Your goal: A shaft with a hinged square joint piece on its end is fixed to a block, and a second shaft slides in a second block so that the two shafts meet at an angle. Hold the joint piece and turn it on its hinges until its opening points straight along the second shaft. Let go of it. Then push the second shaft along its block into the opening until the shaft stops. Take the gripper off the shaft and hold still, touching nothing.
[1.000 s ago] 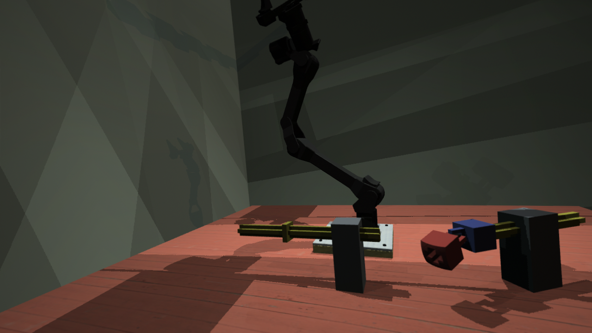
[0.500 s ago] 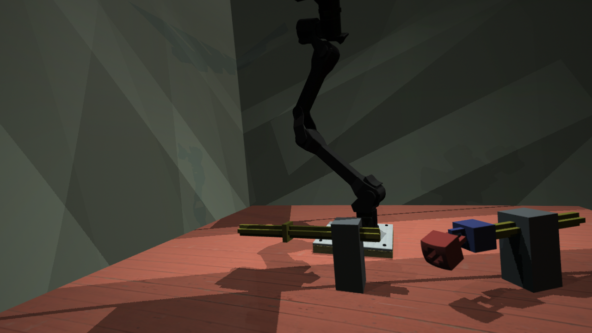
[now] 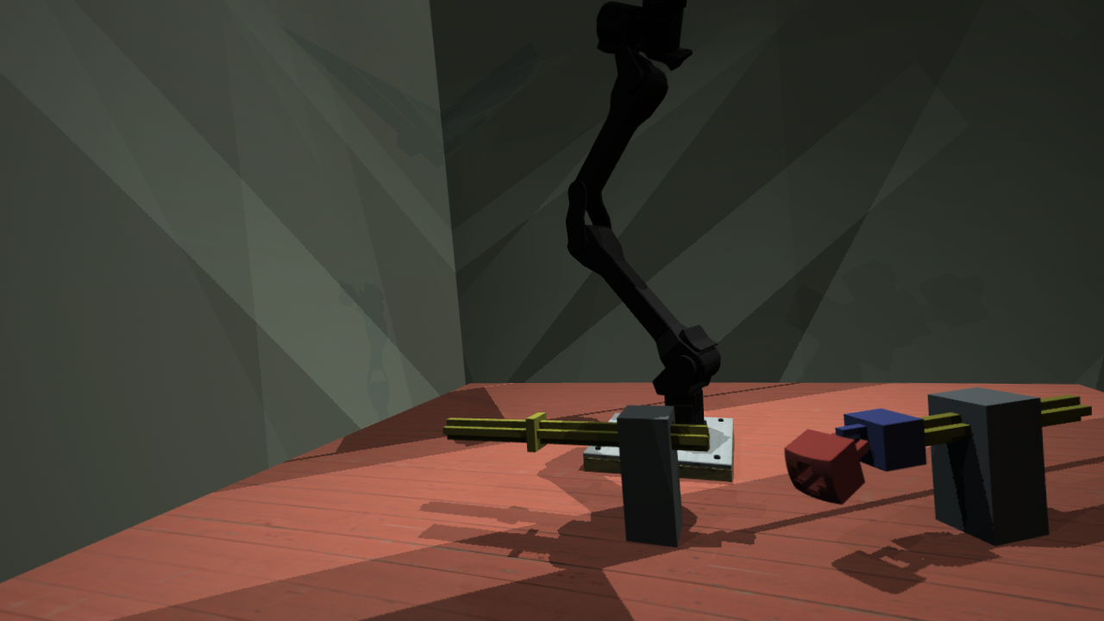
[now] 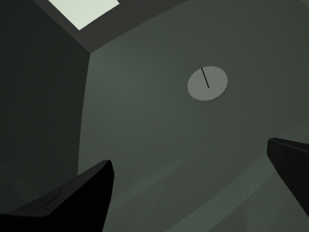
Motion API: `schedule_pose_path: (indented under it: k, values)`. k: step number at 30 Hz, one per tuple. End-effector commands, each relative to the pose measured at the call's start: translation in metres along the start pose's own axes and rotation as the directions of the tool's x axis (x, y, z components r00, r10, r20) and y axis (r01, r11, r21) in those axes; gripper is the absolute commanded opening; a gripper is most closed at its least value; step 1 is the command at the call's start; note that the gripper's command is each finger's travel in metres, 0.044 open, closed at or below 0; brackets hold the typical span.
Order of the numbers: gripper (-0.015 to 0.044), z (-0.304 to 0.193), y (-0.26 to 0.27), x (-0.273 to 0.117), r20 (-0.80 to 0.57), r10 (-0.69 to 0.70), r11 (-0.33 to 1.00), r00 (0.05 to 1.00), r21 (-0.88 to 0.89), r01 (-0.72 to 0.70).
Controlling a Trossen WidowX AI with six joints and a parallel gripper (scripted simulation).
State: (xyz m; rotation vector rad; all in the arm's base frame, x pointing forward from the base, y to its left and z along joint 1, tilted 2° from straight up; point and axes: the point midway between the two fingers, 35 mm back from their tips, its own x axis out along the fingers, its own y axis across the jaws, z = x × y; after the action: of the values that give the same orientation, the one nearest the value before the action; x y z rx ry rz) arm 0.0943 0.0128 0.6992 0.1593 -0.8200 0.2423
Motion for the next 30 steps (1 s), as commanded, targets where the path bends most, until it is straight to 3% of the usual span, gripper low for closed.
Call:
schedule_pose_path:
  k: [1, 8, 22, 30]
  values:
    - [0.044, -0.014, 0.013, 0.006, -0.028, 0.005, 1.0, 1.0, -0.025, -0.006]
    - [0.044, -0.038, 0.032, 0.015, -0.079, 0.027, 0.998, 0.996, -0.06, -0.032]
    - [0.044, -0.146, 0.079, 0.036, -0.373, 0.091, 0.975, 0.923, -0.156, -0.159]
    - [0.044, -0.175, 0.075, 0.045, -0.409, 0.051, 0.969, 0.911, -0.201, -0.145]
